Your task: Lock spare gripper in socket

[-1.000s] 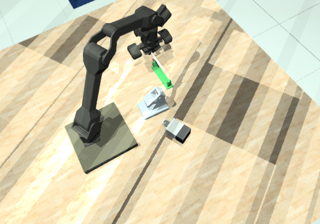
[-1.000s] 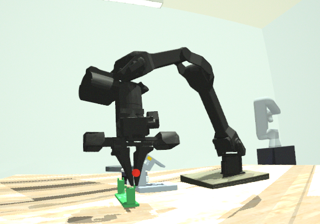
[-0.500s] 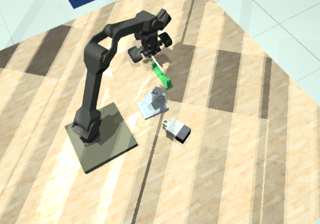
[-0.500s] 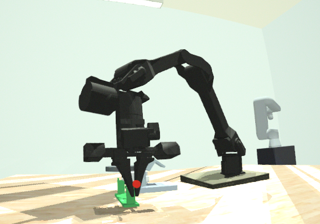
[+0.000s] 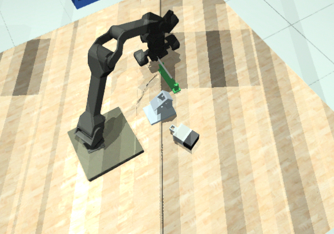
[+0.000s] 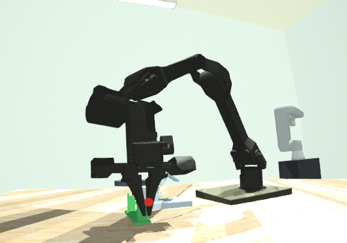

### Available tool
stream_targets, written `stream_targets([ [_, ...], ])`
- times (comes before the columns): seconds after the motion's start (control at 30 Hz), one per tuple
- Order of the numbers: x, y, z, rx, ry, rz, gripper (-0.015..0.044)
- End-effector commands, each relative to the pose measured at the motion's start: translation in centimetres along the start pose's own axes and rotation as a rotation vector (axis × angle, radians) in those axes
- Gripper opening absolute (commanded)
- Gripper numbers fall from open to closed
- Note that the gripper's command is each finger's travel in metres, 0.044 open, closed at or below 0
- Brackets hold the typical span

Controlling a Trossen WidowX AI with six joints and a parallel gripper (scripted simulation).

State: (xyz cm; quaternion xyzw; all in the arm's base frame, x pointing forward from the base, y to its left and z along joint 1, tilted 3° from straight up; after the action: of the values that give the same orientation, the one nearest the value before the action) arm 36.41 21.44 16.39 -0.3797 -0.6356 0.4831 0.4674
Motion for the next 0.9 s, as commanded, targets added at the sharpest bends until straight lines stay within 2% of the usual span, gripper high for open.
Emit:
stream_targets([
  [0.0,0.0,0.0,0.0,0.000,0.000,0.000,0.0079],
  [0.17,0.0,0.0,0.0,0.000,0.000,0.000,0.0200],
  [0.3,0.0,0.0,0.0,0.000,0.000,0.000,0.0200],
  [0.87,0.8,-4.1,-0.1,0.000,0.002,0.000,0.0200],
])
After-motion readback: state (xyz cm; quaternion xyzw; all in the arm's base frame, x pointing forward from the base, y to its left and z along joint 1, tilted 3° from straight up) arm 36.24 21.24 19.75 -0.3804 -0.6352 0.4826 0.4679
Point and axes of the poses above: the point midway between the two fingers, 35 mm back from their tips, its own y axis out along the fingers, its own z axis across the jaws, x = y × z, the point moved 10 cm from there along -y, back along the fingers, and after that the axes turned 10 degrees about -y, right-handed, at the moved point
